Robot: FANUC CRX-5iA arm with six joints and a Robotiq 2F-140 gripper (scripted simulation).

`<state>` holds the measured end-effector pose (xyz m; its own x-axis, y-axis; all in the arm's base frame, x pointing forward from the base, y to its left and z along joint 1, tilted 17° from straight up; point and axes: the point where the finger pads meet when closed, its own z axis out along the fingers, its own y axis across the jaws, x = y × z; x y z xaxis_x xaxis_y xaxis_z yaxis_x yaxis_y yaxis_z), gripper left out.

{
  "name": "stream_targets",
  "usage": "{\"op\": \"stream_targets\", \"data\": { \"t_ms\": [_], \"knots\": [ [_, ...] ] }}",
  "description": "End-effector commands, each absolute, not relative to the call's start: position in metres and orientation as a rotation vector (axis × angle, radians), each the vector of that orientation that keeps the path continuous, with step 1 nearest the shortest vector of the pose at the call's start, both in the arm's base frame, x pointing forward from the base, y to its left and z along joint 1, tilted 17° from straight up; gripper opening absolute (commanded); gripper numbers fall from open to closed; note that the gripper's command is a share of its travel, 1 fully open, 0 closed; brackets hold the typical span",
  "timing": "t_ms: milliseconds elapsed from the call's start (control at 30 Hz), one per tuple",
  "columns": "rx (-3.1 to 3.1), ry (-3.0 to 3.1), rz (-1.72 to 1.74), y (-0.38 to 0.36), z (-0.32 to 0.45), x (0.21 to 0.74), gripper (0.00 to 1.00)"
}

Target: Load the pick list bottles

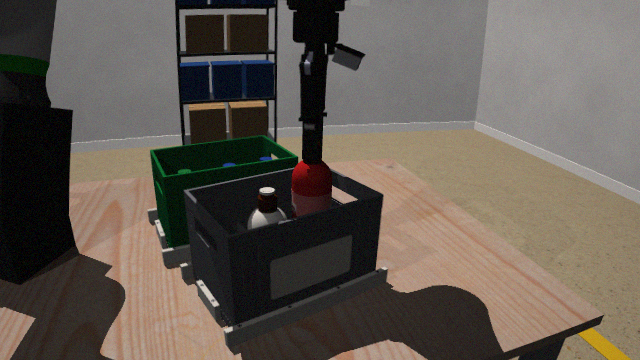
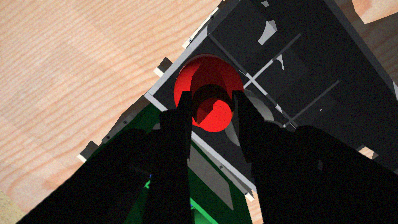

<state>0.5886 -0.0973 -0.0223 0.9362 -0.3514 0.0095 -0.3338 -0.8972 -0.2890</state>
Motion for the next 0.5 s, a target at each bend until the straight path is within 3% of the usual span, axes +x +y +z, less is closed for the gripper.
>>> {"op": "stream_targets", "data": {
  "t_ms": [0, 467],
  "knots": [
    [-2.809, 0.508, -0.092, -0.099, -0.017, 0.589, 0.1],
    [-2.809, 0.508, -0.092, -0.104, 0.002, 0.587, 0.1]
  ]
}}
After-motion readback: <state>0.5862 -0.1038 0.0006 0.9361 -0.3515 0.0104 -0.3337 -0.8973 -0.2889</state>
